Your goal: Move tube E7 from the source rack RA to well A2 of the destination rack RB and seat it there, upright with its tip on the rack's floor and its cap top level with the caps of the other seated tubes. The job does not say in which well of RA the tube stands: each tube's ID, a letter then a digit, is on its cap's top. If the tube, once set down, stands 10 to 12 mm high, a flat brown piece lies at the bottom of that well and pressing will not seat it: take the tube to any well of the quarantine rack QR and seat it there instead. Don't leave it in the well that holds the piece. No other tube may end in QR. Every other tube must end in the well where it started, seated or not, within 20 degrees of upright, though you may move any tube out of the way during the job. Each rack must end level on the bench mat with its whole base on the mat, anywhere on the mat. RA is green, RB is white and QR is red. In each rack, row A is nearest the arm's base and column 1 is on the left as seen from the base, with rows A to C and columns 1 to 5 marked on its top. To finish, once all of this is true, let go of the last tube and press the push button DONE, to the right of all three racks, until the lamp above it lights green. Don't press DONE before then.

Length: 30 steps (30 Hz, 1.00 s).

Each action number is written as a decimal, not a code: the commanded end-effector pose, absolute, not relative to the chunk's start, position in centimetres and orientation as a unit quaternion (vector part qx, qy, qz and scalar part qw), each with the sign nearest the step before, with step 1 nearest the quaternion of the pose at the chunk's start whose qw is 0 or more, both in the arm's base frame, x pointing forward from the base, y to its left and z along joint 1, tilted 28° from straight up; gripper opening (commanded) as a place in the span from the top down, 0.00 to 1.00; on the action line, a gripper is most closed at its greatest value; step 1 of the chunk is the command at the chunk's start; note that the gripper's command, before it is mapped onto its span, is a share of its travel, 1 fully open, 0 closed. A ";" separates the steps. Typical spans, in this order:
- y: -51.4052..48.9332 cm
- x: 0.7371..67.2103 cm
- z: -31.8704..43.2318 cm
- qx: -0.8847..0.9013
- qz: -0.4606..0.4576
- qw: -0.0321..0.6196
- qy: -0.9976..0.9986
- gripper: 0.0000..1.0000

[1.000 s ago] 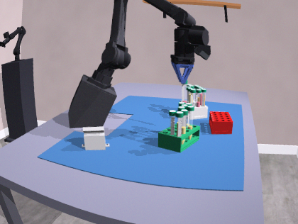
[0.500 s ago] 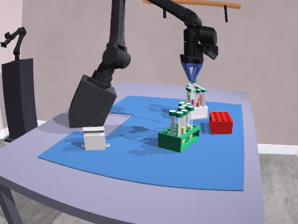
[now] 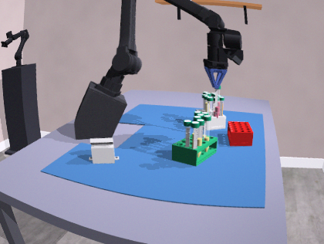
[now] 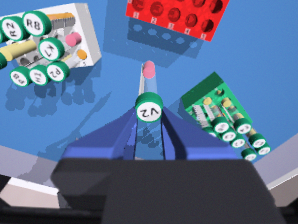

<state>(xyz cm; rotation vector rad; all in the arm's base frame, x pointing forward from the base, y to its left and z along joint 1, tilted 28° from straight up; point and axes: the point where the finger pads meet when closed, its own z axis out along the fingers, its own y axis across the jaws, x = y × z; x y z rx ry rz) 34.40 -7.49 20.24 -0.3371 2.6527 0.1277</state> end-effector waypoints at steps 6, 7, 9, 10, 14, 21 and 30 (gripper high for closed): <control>-8.5 36.3 23.9 -0.037 0.048 0.267 0.962 1.00; -8.5 36.3 23.9 -0.021 0.052 0.267 0.962 1.00; -8.5 36.3 23.9 0.011 0.061 0.265 0.962 1.00; -8.5 36.3 23.9 0.027 0.065 0.264 0.962 1.00; -8.5 36.3 23.9 0.091 0.082 0.259 0.958 1.00; -8.5 36.3 23.9 0.171 0.103 0.251 0.947 1.00; -8.4 36.3 23.9 0.310 0.141 0.232 0.911 1.00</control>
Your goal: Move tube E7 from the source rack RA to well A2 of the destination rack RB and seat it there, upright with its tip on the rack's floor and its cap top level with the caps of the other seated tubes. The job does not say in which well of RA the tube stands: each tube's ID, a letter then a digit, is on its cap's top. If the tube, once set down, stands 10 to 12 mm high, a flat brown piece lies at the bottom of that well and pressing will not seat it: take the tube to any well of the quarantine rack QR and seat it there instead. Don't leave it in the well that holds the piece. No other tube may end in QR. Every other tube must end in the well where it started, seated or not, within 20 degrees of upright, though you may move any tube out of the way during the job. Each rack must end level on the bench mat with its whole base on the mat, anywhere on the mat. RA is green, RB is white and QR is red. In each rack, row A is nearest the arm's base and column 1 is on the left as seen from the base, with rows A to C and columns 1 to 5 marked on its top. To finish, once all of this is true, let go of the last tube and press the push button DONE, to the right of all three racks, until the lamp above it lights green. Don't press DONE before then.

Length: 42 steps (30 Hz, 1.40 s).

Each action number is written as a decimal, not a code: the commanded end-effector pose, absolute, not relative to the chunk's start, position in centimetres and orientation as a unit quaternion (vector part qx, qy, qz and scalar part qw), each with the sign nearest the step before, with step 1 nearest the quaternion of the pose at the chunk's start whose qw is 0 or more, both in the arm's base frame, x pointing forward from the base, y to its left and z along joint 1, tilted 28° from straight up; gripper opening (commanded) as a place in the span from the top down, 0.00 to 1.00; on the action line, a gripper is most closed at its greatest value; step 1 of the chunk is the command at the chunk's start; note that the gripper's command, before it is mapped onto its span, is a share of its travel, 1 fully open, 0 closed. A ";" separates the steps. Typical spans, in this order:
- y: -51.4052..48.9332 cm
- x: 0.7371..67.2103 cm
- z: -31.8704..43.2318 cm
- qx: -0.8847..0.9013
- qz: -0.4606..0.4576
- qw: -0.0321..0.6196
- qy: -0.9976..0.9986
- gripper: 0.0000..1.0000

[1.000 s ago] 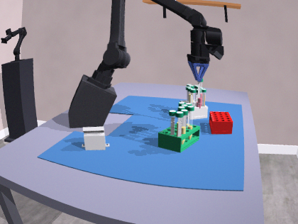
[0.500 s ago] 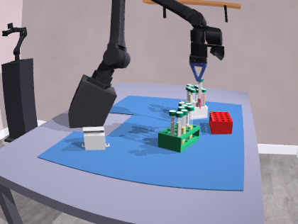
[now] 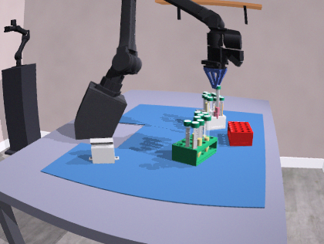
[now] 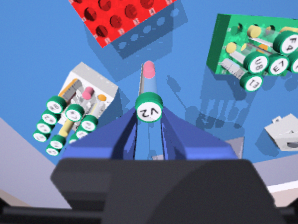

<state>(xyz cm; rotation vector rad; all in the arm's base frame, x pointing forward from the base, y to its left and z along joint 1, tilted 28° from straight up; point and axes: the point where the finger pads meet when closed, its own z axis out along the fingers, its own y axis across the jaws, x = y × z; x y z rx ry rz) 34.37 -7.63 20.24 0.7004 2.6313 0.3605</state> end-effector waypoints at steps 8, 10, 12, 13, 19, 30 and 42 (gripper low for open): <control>-7.4 36.5 24.6 0.368 0.158 0.227 0.888 1.00; -6.7 36.6 24.9 0.368 0.159 0.229 0.887 1.00; -6.1 36.8 25.2 0.368 0.160 0.229 0.887 1.00; -5.8 36.9 25.3 0.368 0.161 0.229 0.887 1.00; -3.9 37.5 25.9 0.368 0.164 0.229 0.886 1.00; -3.7 38.8 25.2 0.372 0.162 0.213 0.889 1.00; -3.7 39.9 25.8 0.373 0.160 0.204 0.891 1.00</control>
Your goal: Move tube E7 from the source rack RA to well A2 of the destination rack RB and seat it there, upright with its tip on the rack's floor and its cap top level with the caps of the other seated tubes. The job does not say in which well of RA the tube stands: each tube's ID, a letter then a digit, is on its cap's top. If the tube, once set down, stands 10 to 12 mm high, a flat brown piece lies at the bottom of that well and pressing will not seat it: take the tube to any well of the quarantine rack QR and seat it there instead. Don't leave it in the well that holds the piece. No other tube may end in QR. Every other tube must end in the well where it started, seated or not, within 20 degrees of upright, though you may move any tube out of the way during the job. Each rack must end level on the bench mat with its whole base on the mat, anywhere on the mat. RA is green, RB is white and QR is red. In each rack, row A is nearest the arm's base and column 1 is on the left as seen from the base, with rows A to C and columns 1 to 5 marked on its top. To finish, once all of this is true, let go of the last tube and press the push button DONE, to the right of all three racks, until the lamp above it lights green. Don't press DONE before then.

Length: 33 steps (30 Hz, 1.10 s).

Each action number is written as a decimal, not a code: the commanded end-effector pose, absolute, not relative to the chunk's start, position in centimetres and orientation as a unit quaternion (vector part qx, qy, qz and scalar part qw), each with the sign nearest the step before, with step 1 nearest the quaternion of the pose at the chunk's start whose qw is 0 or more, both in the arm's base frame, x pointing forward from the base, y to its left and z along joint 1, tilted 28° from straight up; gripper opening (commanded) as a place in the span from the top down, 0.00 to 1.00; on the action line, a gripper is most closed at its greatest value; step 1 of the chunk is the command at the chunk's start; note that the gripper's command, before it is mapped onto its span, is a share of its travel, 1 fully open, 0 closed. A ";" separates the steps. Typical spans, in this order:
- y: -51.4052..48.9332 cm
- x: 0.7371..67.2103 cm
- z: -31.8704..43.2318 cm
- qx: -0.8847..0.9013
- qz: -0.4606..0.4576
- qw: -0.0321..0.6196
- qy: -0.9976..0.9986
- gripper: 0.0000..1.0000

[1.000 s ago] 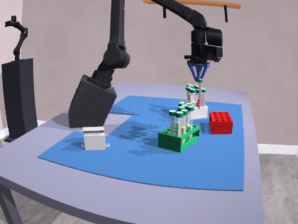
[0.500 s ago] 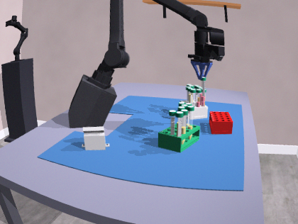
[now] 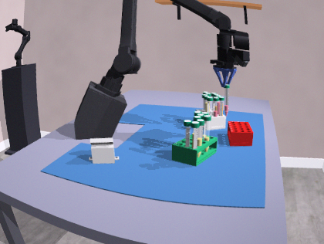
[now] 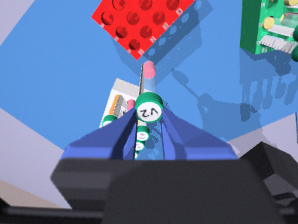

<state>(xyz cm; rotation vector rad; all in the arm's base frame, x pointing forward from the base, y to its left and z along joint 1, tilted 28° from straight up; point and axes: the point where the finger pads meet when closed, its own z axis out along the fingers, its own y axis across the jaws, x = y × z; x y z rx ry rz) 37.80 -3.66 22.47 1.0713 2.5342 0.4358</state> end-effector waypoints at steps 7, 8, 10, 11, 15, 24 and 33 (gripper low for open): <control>-3.7 40.8 26.2 0.374 0.160 0.202 0.891 1.00; -3.7 40.9 26.3 0.373 0.160 0.202 0.891 1.00; -3.8 41.2 26.4 0.374 0.160 0.202 0.891 1.00; -3.8 41.4 26.5 0.375 0.160 0.202 0.891 1.00; -3.8 41.7 26.7 0.375 0.160 0.202 0.891 1.00; -3.7 43.0 27.3 0.373 0.160 0.202 0.891 1.00; -4.2 43.1 27.3 0.374 0.159 0.205 0.890 1.00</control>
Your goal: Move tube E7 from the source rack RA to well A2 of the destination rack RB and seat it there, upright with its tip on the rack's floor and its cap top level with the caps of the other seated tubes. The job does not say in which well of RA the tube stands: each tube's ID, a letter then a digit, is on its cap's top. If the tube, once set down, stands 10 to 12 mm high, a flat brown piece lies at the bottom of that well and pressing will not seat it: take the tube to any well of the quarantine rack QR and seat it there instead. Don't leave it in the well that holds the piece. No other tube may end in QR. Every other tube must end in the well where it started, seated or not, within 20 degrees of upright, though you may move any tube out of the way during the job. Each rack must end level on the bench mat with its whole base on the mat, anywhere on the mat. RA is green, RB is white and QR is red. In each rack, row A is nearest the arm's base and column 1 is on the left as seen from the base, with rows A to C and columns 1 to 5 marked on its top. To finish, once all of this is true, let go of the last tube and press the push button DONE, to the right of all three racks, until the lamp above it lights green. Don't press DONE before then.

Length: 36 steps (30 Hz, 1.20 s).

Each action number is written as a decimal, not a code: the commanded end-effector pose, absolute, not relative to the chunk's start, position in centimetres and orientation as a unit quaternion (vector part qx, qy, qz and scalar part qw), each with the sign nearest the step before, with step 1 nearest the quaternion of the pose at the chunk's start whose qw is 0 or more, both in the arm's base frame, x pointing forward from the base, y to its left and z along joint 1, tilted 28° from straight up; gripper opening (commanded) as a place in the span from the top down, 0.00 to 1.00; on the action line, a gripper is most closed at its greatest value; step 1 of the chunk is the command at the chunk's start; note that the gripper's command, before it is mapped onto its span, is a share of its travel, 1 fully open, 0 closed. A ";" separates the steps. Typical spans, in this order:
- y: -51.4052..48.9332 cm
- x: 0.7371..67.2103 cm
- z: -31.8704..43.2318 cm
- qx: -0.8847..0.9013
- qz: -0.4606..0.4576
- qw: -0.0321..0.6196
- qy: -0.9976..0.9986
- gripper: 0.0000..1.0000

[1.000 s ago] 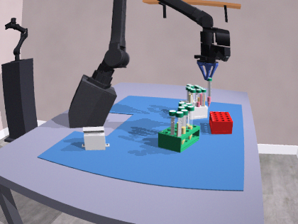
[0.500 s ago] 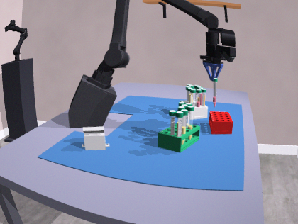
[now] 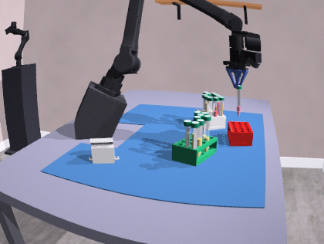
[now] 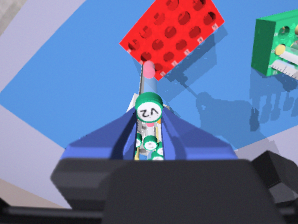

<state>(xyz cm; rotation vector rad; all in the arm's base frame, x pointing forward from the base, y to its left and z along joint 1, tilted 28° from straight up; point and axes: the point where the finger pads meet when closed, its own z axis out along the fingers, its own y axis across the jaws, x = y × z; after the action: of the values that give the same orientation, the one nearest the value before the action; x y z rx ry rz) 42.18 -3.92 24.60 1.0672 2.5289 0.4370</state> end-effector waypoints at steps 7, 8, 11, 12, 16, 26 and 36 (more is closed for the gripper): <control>-4.2 43.1 27.3 0.374 0.159 0.205 0.890 1.00; -4.2 43.1 27.3 0.374 0.159 0.205 0.890 1.00; -4.2 43.1 27.3 0.374 0.159 0.205 0.890 1.00; -4.2 43.1 27.3 0.374 0.159 0.205 0.890 1.00; -4.2 43.1 27.3 0.374 0.159 0.205 0.890 1.00; -4.2 43.1 27.3 0.374 0.159 0.205 0.890 1.00; -3.7 44.0 27.9 0.376 0.160 0.202 0.890 1.00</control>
<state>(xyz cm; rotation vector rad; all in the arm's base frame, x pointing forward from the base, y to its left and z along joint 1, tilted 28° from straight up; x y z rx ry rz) 42.25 -3.59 24.60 1.0701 2.5328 0.4357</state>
